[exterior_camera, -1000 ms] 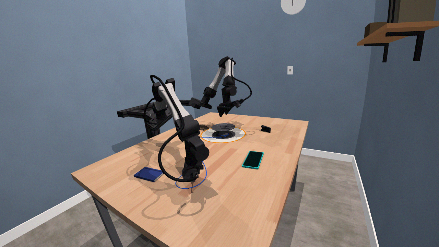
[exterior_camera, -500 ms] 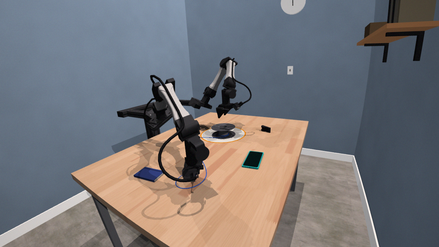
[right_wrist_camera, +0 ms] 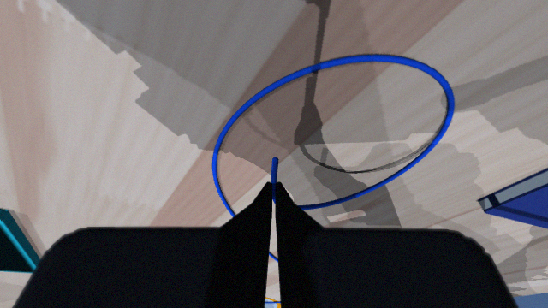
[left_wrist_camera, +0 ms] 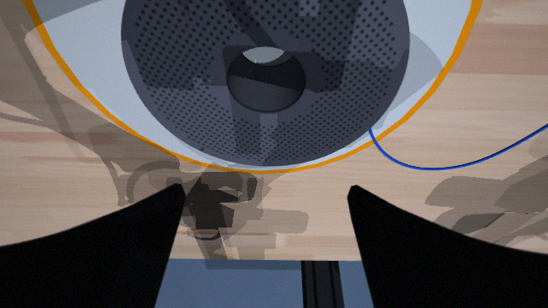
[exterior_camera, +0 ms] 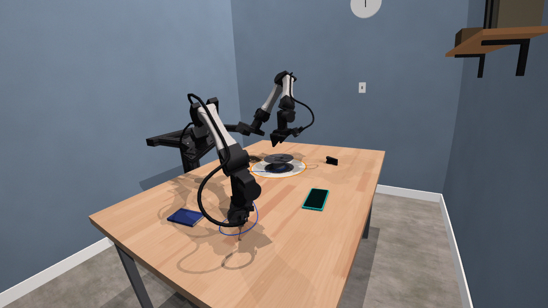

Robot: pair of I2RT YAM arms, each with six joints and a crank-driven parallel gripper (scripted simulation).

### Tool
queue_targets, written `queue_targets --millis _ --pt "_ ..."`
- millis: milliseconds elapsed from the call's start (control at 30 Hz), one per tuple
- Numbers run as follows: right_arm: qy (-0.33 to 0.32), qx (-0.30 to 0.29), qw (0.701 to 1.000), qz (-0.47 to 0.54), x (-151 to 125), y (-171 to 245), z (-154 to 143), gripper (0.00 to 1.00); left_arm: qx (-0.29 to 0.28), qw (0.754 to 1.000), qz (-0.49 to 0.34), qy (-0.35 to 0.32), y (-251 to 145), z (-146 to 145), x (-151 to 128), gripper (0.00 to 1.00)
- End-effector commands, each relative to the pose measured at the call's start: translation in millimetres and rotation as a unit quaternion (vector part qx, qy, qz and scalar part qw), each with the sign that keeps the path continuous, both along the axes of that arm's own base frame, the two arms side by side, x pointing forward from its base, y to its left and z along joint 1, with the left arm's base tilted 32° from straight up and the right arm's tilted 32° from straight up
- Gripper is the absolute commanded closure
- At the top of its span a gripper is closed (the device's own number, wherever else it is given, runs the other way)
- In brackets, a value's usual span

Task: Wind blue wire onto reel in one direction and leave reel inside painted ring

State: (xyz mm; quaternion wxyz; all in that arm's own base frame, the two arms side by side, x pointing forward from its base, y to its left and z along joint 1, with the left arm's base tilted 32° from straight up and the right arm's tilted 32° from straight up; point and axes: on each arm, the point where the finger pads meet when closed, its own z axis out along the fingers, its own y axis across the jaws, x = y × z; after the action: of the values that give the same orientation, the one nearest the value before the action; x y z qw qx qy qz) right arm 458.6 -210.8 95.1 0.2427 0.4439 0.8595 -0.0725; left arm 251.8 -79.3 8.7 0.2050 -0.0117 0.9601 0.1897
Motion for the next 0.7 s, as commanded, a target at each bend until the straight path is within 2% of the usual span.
queue_targets --millis 0,167,600,667 --pt "-0.023 -0.013 1.0 0.001 6.7 -0.2 19.2 1.0 -0.004 1.0 -0.001 -0.002 -2.0 5.0 5.9 0.03" --pt "-0.029 -0.006 0.999 -0.014 6.8 -0.4 18.5 1.0 -0.004 1.0 -0.001 -0.002 -0.8 5.4 6.6 0.03" --pt "-0.104 0.074 0.972 -0.198 7.0 -2.8 19.4 1.0 0.015 0.999 -0.042 0.016 0.2 6.0 8.0 0.03" --pt "-0.104 0.075 0.971 -0.2 8.1 -2.4 22.8 1.0 0.022 0.998 -0.058 0.023 0.3 5.4 7.5 0.03"
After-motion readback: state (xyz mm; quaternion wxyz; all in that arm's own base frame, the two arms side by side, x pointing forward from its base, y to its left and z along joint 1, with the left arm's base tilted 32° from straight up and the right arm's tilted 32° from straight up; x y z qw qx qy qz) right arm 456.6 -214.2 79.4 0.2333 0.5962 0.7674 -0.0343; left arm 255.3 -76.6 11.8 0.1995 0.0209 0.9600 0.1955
